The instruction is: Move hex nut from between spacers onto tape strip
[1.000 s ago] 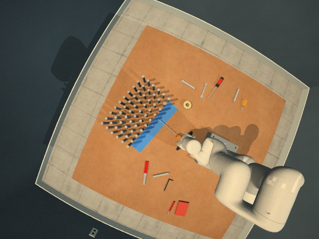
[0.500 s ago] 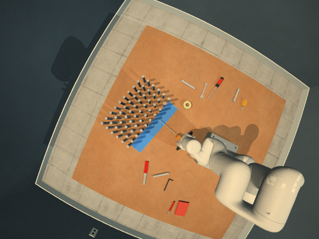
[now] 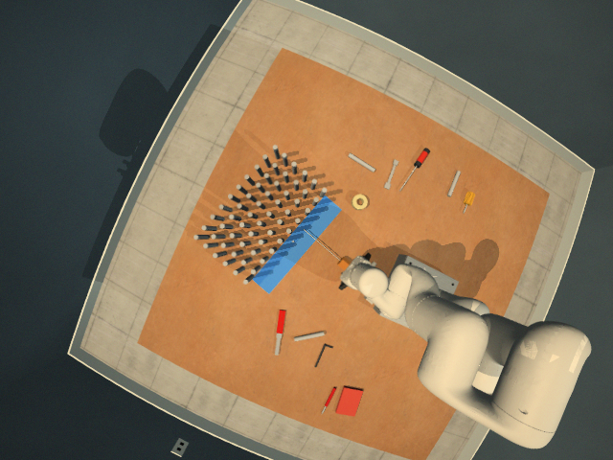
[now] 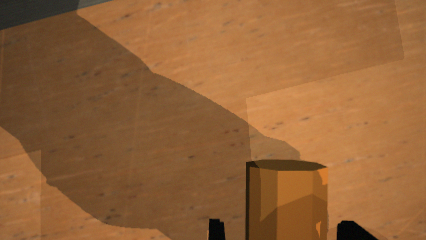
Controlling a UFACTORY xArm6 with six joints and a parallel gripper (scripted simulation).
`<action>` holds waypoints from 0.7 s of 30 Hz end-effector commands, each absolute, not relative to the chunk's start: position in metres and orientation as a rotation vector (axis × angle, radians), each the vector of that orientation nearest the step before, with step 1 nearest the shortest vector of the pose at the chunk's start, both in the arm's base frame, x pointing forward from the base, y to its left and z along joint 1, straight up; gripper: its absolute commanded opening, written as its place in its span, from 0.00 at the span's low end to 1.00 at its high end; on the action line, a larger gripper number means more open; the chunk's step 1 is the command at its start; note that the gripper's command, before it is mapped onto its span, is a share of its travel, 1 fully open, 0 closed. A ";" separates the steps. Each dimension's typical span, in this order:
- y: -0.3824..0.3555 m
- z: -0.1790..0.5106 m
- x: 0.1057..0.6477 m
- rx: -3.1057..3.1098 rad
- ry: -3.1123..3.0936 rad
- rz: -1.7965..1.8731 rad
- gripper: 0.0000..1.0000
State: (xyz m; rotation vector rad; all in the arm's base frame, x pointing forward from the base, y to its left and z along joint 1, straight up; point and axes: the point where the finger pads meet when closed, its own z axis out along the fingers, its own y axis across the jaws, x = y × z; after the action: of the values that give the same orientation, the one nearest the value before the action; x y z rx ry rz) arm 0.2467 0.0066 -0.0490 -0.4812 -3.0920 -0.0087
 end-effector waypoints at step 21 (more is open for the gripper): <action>0.007 0.039 0.249 -0.482 -3.095 -0.003 0.65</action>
State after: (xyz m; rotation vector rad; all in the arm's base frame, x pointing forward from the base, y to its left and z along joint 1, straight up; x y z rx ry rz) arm 0.2491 0.0063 0.0244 -0.4817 -3.0949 -0.0038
